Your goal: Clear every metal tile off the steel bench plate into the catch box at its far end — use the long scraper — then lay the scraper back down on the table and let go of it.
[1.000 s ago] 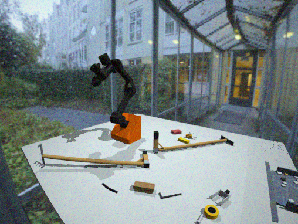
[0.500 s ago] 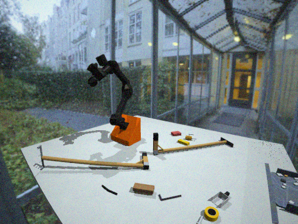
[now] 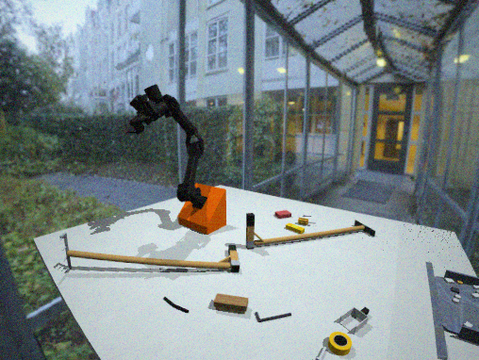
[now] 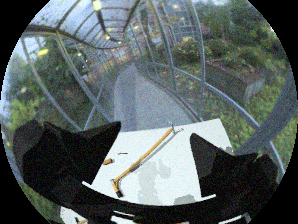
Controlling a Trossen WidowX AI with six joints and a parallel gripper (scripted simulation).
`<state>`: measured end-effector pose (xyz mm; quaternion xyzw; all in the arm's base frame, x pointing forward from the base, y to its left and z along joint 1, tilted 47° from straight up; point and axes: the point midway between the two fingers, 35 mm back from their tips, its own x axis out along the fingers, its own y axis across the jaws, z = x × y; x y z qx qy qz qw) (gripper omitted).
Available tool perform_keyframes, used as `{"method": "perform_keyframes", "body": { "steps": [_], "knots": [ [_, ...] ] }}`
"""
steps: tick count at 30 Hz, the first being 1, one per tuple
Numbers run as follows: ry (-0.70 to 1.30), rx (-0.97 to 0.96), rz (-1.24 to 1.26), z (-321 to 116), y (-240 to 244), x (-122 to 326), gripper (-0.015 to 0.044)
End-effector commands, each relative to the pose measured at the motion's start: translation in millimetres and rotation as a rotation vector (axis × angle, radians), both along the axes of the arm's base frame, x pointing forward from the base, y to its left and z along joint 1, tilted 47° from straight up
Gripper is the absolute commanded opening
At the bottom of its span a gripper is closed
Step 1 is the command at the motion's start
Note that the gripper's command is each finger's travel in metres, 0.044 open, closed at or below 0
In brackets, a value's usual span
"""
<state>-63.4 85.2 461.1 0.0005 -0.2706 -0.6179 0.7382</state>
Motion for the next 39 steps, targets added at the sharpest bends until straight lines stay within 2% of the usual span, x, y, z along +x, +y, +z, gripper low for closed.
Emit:
{"method": "perform_keyframes", "body": {
  "steps": [1,39],
  "knots": [
    [0.001,-0.036,0.014,11.8,0.9,-8.1,0.0440],
    [-0.123,-0.325,0.192,111.5,-26.4,-96.9,0.0440]
  ]
}}
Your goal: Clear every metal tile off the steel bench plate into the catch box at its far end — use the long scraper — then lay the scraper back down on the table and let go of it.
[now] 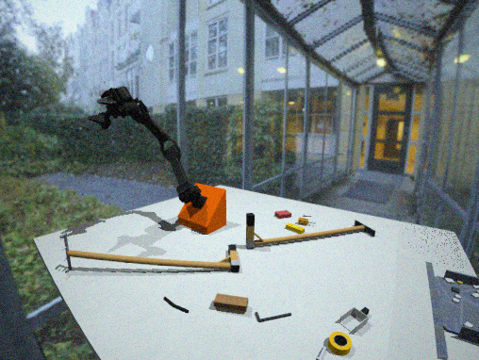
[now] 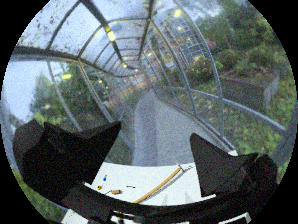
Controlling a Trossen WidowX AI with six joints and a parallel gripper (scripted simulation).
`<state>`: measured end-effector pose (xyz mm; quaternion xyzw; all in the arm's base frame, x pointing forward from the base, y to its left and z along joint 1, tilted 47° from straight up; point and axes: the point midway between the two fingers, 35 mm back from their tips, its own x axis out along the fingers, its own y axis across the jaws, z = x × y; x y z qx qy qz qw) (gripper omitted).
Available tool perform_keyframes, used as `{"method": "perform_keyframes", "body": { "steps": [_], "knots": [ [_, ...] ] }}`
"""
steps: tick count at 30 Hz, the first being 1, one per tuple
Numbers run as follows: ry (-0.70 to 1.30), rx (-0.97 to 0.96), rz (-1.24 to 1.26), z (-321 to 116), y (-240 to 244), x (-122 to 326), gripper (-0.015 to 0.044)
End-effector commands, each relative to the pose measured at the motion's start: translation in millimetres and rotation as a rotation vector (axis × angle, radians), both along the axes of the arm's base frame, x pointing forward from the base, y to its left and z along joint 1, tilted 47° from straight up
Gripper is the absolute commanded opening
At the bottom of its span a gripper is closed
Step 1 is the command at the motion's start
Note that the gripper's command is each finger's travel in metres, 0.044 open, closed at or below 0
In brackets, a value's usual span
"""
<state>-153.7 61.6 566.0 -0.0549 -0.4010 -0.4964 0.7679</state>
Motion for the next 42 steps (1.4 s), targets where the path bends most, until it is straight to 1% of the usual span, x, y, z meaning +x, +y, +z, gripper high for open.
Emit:
{"method": "perform_keyframes", "body": {
  "steps": [1,22,42],
  "knots": [
    [-0.020,-0.019,0.012,8.9,-4.4,-9.0,0.0440],
    [-0.162,-0.092,0.103,48.1,-42.9,-60.0,0.0440],
    [-0.318,-0.089,0.192,72.9,-98.5,-100.8,0.0440]
  ]
}}
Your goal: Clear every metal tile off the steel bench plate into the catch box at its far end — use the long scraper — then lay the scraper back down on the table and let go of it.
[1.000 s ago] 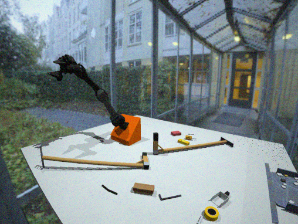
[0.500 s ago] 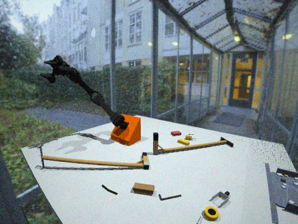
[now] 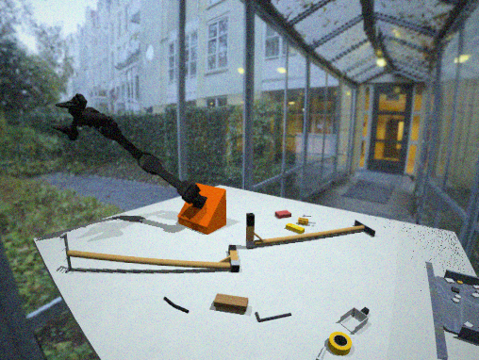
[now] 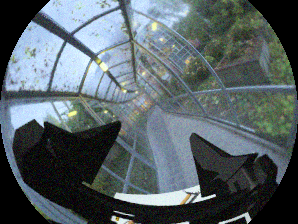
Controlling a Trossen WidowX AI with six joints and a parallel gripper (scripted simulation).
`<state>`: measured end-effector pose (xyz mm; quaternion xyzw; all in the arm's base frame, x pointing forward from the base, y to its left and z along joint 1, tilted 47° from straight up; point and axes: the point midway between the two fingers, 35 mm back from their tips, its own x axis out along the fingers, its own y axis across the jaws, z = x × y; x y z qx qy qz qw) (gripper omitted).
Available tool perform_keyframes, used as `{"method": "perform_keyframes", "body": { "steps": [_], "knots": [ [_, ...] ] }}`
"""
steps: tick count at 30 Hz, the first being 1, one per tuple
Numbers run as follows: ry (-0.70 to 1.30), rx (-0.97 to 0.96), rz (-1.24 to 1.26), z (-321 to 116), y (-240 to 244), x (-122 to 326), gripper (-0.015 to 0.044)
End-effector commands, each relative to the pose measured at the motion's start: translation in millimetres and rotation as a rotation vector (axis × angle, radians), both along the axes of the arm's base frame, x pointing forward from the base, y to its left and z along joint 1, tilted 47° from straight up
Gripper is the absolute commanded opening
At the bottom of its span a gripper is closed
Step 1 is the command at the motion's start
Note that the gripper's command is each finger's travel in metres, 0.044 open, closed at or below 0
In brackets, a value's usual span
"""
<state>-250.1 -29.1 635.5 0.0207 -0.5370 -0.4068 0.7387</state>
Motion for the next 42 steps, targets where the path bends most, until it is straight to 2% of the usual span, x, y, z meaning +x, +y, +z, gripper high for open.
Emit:
{"method": "perform_keyframes", "body": {
  "steps": [1,21,41,42],
  "knots": [
    [-0.025,0.008,0.014,4.3,-11.0,-5.9,0.0440],
    [-0.161,0.083,0.133,17.0,-84.5,-25.9,0.0440],
    [-0.257,0.203,0.267,19.1,-160.2,-20.1,0.0440],
    [-0.256,0.202,0.267,19.3,-160.1,-19.8,0.0414]
  ]
}}
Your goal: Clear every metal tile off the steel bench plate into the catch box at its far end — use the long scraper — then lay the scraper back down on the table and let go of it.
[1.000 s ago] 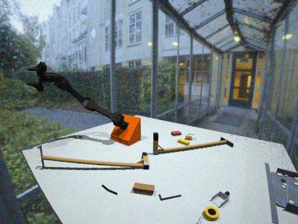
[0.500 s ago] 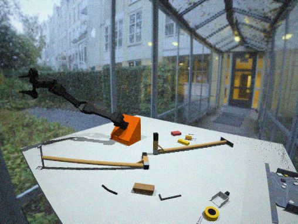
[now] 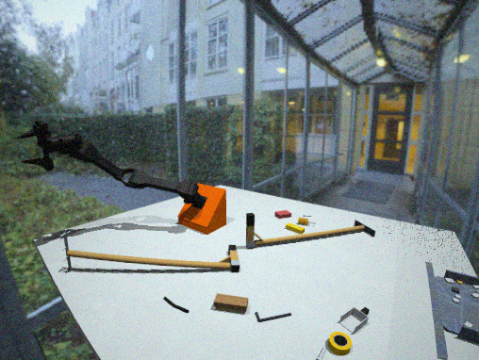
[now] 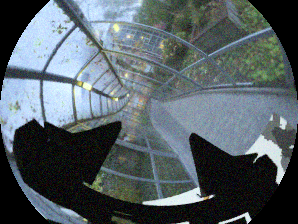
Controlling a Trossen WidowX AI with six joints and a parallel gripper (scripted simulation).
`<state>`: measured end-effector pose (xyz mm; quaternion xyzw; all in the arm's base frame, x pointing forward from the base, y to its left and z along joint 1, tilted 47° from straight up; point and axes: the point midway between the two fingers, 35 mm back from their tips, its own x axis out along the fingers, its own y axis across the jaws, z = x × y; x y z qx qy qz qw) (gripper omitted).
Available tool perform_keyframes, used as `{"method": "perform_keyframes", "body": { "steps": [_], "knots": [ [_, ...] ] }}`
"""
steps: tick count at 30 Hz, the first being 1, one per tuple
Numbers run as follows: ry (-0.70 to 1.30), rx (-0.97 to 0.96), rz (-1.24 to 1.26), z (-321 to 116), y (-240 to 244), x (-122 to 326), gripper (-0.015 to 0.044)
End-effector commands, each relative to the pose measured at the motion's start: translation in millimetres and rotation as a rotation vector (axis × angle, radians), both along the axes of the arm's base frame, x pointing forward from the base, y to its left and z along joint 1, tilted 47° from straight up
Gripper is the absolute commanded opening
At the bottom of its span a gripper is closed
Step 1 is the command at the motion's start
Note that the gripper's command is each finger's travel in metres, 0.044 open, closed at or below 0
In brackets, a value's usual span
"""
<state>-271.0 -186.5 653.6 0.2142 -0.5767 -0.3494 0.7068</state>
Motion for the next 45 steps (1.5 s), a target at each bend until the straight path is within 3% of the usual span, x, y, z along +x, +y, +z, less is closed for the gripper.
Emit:
{"method": "perform_keyframes", "body": {
  "steps": [1,16,45],
  "knots": [
    [0.000,0.005,0.003,1.7,-2.4,1.9,0.0387],
    [0.050,-0.069,0.046,18.3,10.4,34.7,0.0000],
    [0.356,-0.141,0.079,47.8,45.5,157.0,0.0000]
  ]
}}
